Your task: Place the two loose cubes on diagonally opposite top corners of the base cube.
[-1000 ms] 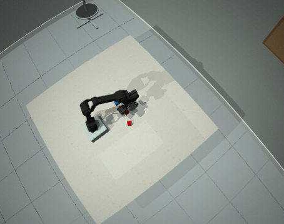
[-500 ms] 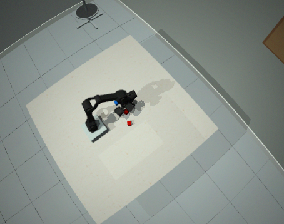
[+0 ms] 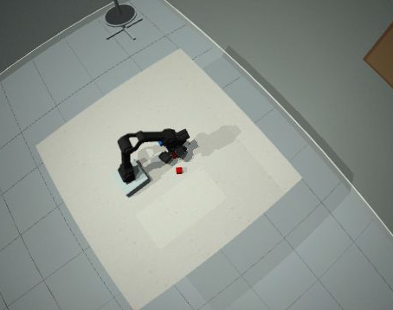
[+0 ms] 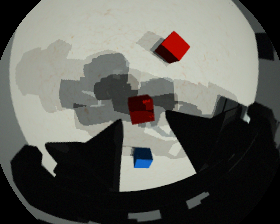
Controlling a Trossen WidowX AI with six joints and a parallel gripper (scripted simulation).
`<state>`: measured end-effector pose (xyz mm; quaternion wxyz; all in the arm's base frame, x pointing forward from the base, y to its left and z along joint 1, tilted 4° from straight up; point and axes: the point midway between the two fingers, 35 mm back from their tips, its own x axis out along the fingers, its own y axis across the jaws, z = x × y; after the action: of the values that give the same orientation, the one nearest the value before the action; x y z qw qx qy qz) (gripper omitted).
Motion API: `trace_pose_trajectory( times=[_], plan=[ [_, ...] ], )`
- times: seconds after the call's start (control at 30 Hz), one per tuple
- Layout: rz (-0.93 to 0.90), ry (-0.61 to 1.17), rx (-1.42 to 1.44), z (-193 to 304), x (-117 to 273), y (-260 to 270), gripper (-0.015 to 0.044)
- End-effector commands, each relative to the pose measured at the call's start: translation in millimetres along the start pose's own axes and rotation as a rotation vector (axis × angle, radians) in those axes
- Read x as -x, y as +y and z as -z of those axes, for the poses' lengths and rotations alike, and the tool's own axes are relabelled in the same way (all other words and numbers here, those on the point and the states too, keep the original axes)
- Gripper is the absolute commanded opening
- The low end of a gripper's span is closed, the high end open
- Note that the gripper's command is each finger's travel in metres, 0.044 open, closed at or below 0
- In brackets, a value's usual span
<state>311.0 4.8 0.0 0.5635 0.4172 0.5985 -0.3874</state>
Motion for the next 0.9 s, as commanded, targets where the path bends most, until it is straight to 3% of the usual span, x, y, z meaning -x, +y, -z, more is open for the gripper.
trace_pose_trajectory(
  times=[0.0, 0.6, 0.8, 0.87],
  plan=[
    [-0.002, -0.005, -0.004, -1, -6, 1, 0.0265],
    [-0.002, -0.005, -0.004, -1, -33, 0, 0.0265],
    [-0.002, -0.005, -0.004, -1, -33, 0, 0.0107],
    [-0.002, -0.005, -0.004, -1, -33, 0, 0.0105]
  ],
)
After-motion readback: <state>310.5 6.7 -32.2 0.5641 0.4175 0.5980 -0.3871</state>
